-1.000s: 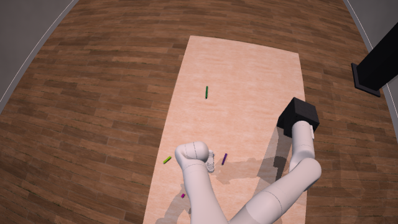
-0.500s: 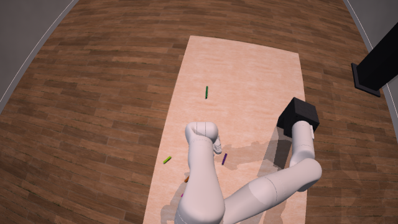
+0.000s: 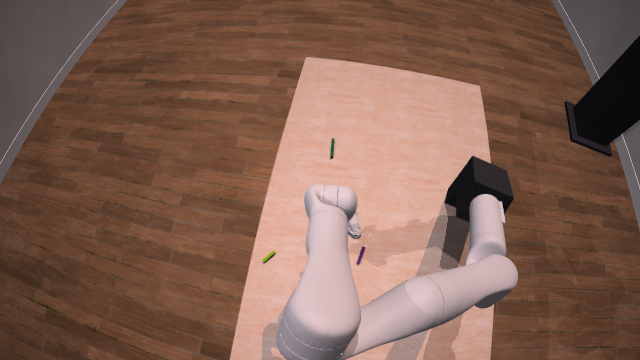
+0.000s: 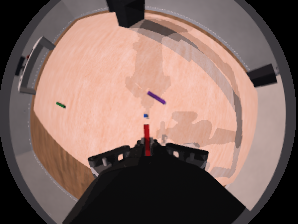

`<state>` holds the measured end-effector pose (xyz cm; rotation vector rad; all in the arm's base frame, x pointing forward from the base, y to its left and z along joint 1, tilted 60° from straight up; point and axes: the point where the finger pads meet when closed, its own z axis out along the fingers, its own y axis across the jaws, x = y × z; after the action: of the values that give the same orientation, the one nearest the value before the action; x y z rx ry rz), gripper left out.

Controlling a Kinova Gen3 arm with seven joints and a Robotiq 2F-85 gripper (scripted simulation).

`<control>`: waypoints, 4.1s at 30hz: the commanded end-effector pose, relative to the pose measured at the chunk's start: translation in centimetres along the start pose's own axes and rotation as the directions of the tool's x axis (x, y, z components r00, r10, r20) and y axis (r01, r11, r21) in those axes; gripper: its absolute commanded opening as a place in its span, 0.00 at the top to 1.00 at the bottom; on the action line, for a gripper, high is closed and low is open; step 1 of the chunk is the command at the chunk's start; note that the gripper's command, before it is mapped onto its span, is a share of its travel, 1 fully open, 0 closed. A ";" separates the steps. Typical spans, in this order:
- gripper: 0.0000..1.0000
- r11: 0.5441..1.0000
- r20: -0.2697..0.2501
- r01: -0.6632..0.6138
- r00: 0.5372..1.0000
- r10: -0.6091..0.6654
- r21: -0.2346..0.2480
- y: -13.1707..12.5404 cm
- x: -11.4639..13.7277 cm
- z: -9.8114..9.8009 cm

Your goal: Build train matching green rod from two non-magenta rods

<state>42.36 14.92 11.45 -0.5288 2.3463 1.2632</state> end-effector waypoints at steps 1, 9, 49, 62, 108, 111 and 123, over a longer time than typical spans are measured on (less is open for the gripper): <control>0.95 1.000 0.007 -0.004 1.000 0.004 0.002 -0.1 0.0 -0.1; 0.95 1.000 0.007 -0.003 1.000 0.003 0.003 -0.1 0.0 -0.1; 0.95 1.000 0.007 -0.002 1.000 0.002 0.005 -0.4 -0.1 8.7; 0.95 1.000 0.007 -0.002 1.000 0.002 0.005 -0.4 -0.1 8.7; 0.95 1.000 0.007 -0.002 1.000 0.002 0.005 -0.4 -0.1 8.7; 0.95 1.000 0.007 -0.002 1.000 0.002 0.005 -0.4 -0.1 8.7; 0.95 1.000 0.007 -0.003 1.000 0.003 0.005 -0.4 0.0 8.7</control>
<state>43.87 22.15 6.96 -0.5197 2.3472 1.2677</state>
